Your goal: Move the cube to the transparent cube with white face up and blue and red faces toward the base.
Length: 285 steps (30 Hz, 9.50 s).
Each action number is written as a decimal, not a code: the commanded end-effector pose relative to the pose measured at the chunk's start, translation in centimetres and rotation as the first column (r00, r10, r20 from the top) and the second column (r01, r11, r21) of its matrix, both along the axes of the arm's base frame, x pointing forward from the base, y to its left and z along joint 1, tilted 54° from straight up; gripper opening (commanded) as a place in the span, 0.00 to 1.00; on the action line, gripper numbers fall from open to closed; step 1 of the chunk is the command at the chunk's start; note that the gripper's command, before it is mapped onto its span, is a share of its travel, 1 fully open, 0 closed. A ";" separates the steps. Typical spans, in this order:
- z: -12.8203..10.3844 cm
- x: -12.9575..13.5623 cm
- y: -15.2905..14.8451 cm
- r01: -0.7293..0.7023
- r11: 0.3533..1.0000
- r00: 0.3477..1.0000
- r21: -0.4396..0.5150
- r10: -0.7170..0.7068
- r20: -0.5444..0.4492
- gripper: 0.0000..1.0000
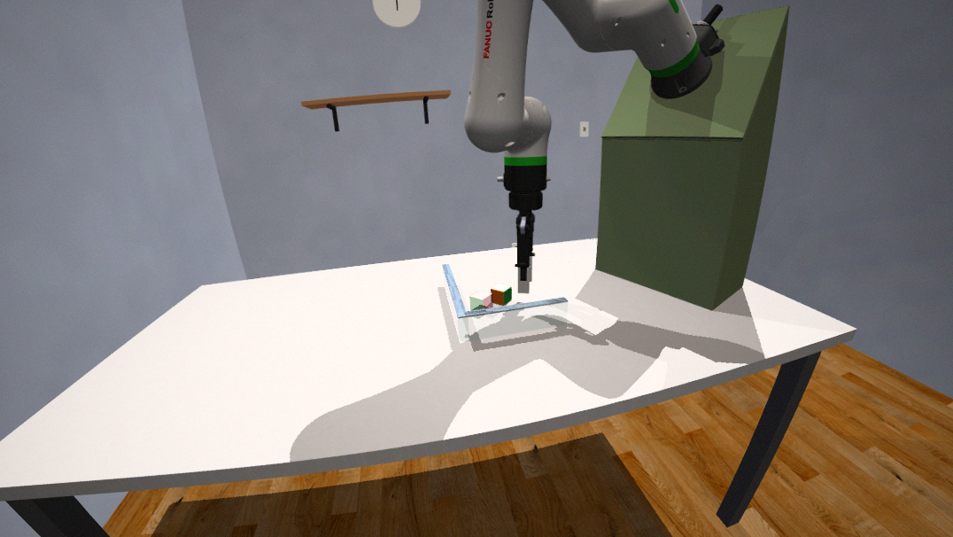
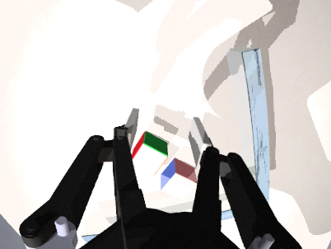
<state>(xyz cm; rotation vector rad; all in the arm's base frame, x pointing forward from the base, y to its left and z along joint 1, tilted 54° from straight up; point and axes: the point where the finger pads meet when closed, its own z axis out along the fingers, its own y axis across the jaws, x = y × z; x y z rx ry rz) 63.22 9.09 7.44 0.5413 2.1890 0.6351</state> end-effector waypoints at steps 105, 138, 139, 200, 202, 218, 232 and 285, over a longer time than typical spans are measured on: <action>5.7 10.5 -16.5 0.227 0.934 0.971 0.277 -0.194 -0.142 0.41; 4.9 4.8 -6.5 0.227 0.934 0.971 0.277 -0.194 -0.142 0.41; 4.9 4.8 -6.5 0.227 0.934 0.971 0.277 -0.194 -0.142 0.41; 1.8 5.0 -4.0 0.227 0.934 0.971 0.277 -0.194 -0.142 0.41; 1.4 5.5 -3.8 0.227 0.934 0.971 0.277 -0.194 -0.142 0.41; 0.4 6.9 -3.4 0.227 0.934 0.971 0.277 -0.194 -0.142 0.41; 0.4 6.9 -3.4 0.227 0.934 0.971 0.277 -0.194 -0.142 0.00; 0.4 6.9 -3.4 0.227 0.934 0.971 0.277 -0.194 -0.142 0.00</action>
